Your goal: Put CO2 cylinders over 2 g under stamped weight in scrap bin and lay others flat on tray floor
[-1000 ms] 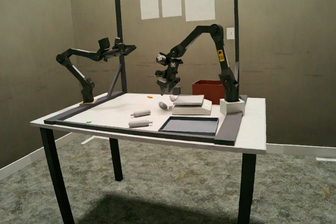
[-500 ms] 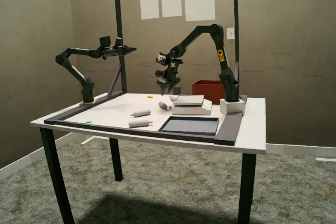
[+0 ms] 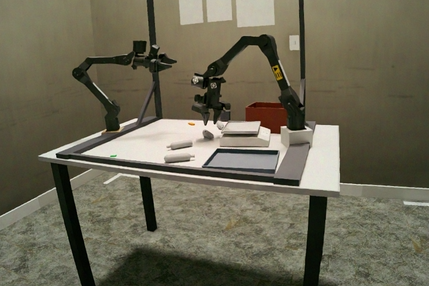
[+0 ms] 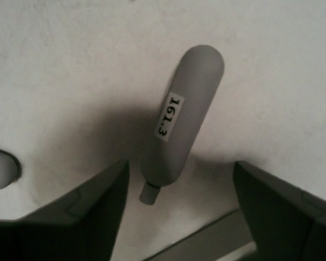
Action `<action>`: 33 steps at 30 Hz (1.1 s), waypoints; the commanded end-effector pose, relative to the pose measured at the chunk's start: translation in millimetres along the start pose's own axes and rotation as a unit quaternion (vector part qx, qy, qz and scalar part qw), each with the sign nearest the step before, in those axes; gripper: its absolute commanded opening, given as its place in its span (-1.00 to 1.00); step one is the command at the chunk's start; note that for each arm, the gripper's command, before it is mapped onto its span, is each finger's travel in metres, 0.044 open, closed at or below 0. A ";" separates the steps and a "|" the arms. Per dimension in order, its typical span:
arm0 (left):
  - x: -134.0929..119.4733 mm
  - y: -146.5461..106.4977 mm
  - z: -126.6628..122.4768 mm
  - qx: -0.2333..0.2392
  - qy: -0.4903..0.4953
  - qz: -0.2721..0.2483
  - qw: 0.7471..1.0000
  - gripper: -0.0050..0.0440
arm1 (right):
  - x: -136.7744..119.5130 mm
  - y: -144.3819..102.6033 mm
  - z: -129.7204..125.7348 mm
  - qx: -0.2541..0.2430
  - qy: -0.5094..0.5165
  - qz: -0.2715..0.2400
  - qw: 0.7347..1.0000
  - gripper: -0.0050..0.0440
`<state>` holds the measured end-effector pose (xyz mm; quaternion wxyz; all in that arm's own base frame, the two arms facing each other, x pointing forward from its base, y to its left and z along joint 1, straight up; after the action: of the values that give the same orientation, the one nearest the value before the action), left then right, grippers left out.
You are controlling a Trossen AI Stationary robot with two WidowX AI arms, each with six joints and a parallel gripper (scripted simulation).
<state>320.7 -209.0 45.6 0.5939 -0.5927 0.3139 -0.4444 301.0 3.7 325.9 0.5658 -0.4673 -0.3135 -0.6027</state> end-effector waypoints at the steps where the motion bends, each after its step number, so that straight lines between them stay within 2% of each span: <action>1: 5.5 -0.4 8.7 -0.013 0.057 0.018 0.998 0.20 | 8.0 -3.0 5.1 -0.046 0.032 0.020 0.998 1.00; 5: 4.8 2.9 11.2 -0.023 0.091 0.030 0.995 0.20 | 4.8 -6.7 3.5 -0.081 0.040 0.039 0.995 1.00; 7: 4.8 2.9 11.2 -0.023 0.091 0.030 0.995 0.20 | 4.8 -6.7 3.5 -0.081 0.040 0.039 0.995 1.00; 8: 4.5 3.7 11.9 -0.026 0.100 0.033 0.994 0.20 | -2.2 -9.3 -0.6 -0.099 0.032 0.059 0.993 1.00; 15: 2.7 9.4 16.1 -0.048 0.160 0.053 0.984 0.20 | 2.8 -21.1 -0.3 -0.162 0.046 0.065 0.984 1.00; 22: 2.1 12.0 16.5 -0.056 0.178 0.059 0.981 0.20 | 0.1 -33.9 -6.6 -0.213 0.027 0.082 0.973 1.00; 24: 2.1 12.0 16.5 -0.056 0.178 0.059 0.981 0.20 | 0.1 -33.9 -6.6 -0.213 0.027 0.082 0.973 1.00; 28: -1.1 16.5 15.0 -0.059 0.179 0.062 0.980 0.20 | -12.5 -44.5 -19.5 -0.245 -0.013 0.123 0.962 1.00; 33: -5.1 26.2 12.1 -0.063 0.178 0.065 0.980 0.20 | -13.2 -45.0 -20.2 -0.246 -0.015 0.125 0.961 1.00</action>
<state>334.1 -203.1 25.8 0.5191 -0.5175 0.4787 -0.4833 254.5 -2.1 307.5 0.5005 -0.6356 -0.1066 -0.5780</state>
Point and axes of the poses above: on each arm, the point midway between the two fingers, 35 mm back from their tips, its own y axis out along the fingers, its own z axis across the jaws, x = y × z, the point moved 2 cm from there along -y, back along the fingers, and after that the axes turned 10 degrees about y, right-handed, at the moved point
